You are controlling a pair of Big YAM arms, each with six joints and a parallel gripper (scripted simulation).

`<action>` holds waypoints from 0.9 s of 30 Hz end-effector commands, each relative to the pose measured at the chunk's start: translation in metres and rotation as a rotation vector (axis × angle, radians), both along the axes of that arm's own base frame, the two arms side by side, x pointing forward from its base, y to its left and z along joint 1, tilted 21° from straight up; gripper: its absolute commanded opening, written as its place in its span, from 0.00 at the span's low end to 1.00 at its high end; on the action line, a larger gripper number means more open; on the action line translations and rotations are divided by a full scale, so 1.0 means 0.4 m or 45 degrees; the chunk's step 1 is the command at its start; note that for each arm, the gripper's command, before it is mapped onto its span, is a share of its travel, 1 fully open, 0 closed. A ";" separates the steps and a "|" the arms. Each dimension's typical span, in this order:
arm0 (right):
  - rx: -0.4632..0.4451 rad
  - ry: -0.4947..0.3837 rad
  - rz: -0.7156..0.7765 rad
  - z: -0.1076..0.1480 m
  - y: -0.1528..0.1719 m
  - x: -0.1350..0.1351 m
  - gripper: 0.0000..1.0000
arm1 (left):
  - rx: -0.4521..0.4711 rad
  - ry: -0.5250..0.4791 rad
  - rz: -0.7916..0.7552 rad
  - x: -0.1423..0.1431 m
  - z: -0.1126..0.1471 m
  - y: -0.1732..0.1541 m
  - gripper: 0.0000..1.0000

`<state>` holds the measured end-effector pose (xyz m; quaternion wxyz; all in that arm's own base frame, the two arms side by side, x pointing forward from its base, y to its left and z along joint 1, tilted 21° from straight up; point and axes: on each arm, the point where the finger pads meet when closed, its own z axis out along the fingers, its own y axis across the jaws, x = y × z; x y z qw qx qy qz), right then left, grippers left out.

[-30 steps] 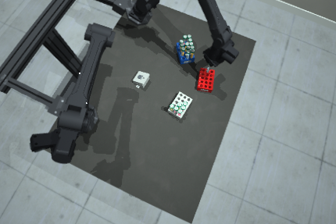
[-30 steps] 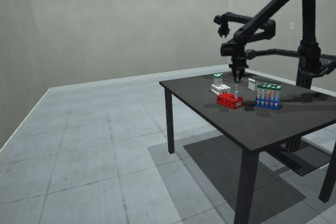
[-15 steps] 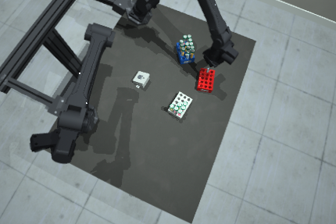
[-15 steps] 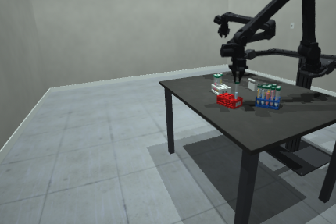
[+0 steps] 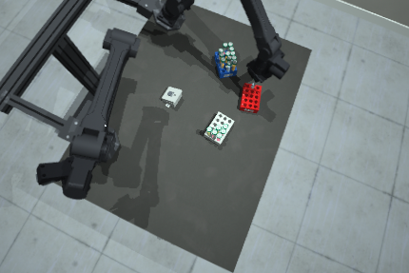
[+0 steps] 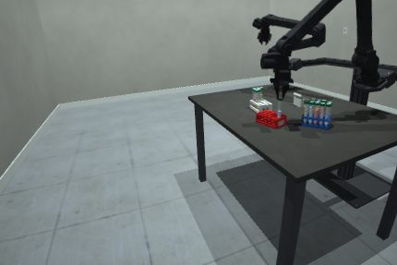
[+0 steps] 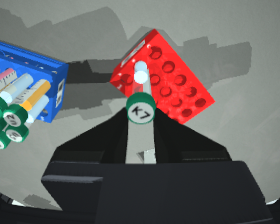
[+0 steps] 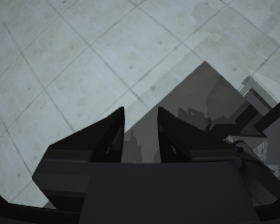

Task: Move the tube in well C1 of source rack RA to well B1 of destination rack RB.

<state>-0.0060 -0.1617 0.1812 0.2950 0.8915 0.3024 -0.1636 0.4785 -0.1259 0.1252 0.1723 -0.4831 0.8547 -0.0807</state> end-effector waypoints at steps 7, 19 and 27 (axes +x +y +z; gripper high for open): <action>-0.042 -0.010 0.000 0.040 -0.006 0.001 0.30 | 0.010 0.025 0.004 0.010 -0.045 0.016 0.00; -0.042 -0.010 0.000 0.040 -0.006 0.001 0.30 | 0.011 0.031 0.005 0.008 -0.047 0.018 0.00; -0.042 -0.010 0.000 0.040 -0.006 0.001 0.30 | 0.011 0.030 0.005 0.009 -0.045 0.018 0.00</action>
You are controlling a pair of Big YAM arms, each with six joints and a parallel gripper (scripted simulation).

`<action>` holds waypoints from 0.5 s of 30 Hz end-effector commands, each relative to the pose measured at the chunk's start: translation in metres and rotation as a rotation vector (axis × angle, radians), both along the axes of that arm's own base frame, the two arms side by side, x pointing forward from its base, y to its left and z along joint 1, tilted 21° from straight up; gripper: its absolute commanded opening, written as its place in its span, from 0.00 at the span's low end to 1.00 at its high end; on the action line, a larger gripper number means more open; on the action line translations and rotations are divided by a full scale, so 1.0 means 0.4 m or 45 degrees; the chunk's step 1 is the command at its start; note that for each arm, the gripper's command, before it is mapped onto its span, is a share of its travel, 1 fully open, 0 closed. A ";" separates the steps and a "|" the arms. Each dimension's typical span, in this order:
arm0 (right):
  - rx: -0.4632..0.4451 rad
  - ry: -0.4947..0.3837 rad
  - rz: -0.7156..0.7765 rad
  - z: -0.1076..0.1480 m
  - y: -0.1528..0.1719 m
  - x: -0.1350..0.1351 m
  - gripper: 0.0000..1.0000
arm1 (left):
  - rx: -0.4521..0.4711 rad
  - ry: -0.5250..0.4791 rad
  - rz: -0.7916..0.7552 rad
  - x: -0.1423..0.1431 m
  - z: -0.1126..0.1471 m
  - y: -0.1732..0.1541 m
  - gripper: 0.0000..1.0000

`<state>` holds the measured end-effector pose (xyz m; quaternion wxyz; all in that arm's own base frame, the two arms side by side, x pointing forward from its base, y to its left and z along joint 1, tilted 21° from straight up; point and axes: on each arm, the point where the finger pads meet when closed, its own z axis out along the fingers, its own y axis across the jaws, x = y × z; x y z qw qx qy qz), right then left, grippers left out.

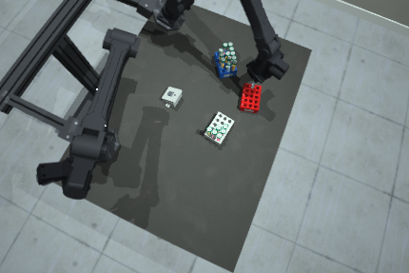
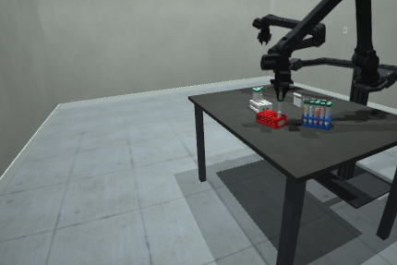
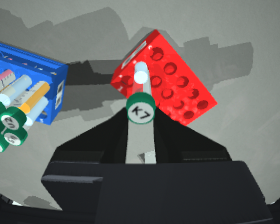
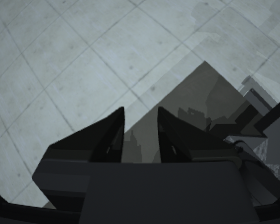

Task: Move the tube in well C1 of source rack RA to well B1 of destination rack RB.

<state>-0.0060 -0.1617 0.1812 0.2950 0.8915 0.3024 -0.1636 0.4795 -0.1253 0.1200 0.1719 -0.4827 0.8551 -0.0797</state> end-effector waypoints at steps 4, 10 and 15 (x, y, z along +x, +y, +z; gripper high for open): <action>-0.042 -0.010 0.000 0.040 -0.006 0.001 0.30 | 0.009 0.027 0.006 0.007 -0.031 0.016 0.00; -0.042 -0.010 0.000 0.040 -0.006 0.001 0.30 | 0.008 0.026 0.006 0.008 -0.030 0.016 0.00; -0.042 -0.010 0.000 0.040 -0.006 0.001 0.30 | 0.008 0.025 0.006 0.009 -0.029 0.016 0.00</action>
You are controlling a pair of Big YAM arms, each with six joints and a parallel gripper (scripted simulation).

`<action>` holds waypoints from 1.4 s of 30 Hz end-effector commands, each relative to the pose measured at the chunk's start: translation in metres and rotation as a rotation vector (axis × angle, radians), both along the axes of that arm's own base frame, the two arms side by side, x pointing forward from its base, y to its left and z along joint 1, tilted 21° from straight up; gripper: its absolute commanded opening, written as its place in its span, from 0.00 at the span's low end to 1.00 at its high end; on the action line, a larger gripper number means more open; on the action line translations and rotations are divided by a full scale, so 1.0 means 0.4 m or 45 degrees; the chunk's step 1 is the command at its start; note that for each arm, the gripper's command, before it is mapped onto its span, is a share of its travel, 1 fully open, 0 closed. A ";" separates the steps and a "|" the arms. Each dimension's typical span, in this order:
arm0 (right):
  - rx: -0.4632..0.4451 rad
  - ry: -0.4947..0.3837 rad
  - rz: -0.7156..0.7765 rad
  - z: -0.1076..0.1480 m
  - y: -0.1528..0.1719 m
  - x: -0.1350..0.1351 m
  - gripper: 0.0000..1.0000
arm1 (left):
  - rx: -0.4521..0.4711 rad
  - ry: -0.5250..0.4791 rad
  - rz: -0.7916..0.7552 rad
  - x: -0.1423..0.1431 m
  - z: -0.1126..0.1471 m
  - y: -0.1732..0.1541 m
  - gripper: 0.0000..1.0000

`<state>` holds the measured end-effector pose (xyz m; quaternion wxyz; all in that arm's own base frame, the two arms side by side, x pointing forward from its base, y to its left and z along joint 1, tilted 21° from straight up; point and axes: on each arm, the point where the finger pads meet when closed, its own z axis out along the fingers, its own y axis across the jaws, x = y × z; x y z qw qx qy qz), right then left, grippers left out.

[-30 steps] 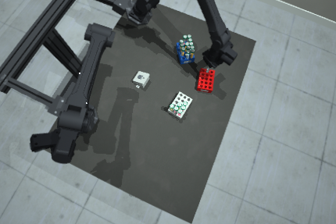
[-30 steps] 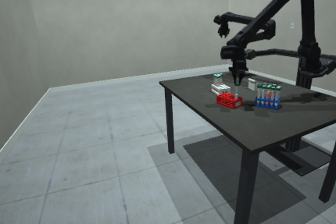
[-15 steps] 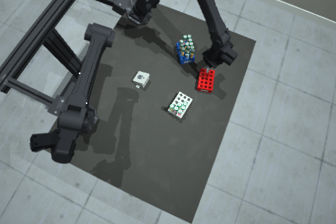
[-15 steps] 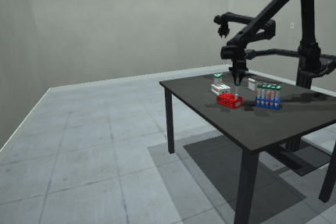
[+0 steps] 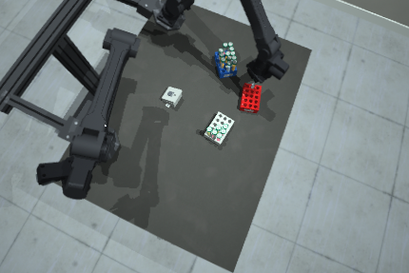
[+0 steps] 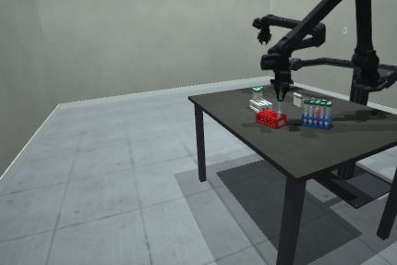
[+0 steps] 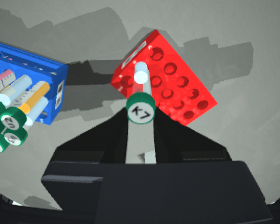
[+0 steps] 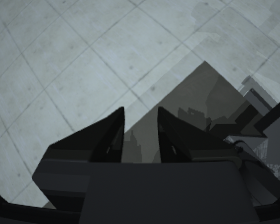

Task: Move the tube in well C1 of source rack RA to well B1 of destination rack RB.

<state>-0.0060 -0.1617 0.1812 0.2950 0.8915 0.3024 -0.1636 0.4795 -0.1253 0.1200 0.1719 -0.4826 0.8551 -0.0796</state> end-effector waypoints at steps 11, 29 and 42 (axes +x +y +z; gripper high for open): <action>-0.042 -0.010 0.000 0.040 -0.006 0.001 0.30 | 0.007 0.024 0.006 0.010 -0.028 0.016 0.00; -0.042 -0.010 0.000 0.040 -0.006 0.001 0.30 | 0.006 0.021 0.006 0.013 -0.024 0.015 0.00; -0.042 -0.010 0.000 0.040 -0.006 0.001 0.30 | 0.007 0.023 0.005 0.011 -0.046 0.017 0.00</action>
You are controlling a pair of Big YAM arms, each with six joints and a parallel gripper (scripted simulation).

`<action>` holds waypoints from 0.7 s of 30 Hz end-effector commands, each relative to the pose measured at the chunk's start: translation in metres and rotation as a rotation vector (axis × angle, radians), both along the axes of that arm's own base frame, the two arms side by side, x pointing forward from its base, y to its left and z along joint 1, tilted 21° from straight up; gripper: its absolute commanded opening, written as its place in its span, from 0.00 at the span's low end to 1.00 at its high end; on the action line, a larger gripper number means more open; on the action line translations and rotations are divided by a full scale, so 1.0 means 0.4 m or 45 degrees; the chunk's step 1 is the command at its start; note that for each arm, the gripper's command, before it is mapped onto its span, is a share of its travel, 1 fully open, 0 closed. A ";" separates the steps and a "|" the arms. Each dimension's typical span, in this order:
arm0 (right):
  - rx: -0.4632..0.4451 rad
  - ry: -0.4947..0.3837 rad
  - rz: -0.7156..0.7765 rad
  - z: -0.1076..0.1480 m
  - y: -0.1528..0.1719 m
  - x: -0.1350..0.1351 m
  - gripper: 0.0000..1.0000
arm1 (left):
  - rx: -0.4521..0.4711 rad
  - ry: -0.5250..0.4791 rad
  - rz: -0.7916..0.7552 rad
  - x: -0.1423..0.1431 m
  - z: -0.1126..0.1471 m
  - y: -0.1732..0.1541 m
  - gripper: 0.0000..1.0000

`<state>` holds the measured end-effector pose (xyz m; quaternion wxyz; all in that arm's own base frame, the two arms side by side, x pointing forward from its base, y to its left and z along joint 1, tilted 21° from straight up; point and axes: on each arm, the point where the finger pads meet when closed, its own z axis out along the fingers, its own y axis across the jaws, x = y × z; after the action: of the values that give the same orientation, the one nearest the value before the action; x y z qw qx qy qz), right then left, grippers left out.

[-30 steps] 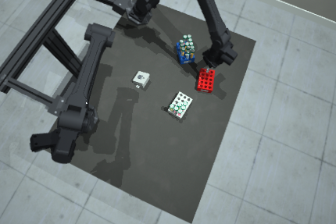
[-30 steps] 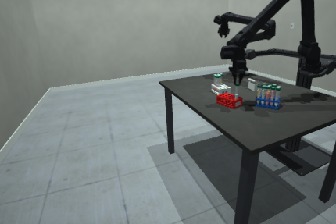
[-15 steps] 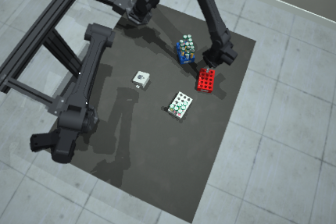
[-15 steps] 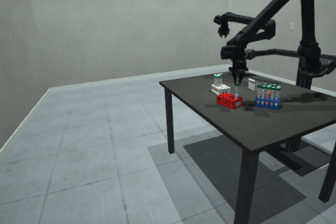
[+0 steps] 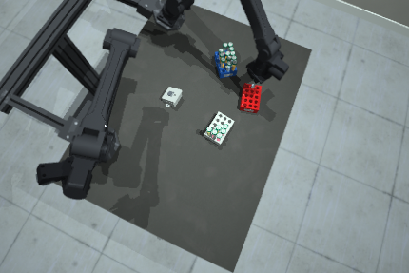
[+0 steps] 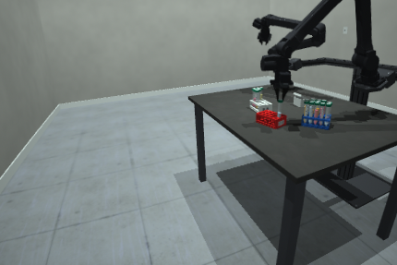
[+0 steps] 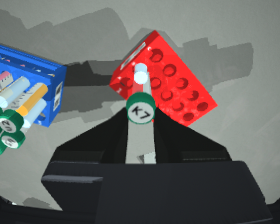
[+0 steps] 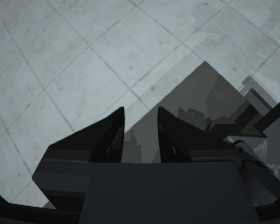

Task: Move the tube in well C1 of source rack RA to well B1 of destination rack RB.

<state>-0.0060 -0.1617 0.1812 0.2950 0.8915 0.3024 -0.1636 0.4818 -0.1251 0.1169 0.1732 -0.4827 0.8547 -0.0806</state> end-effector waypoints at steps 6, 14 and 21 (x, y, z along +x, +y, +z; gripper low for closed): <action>-0.042 -0.010 0.000 0.040 -0.006 0.001 0.30 | 0.007 0.027 0.004 0.008 -0.045 0.016 0.00; -0.042 -0.010 0.000 0.040 -0.006 0.001 0.30 | 0.008 0.028 0.005 0.009 -0.053 0.017 0.00; -0.042 -0.010 0.000 0.040 -0.006 0.001 0.30 | 0.008 0.028 0.005 0.012 -0.061 0.018 0.00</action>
<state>-0.0060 -0.1617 0.1812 0.2950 0.8915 0.3024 -0.1636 0.4846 -0.1250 0.1081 0.1732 -0.4824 0.8548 -0.0807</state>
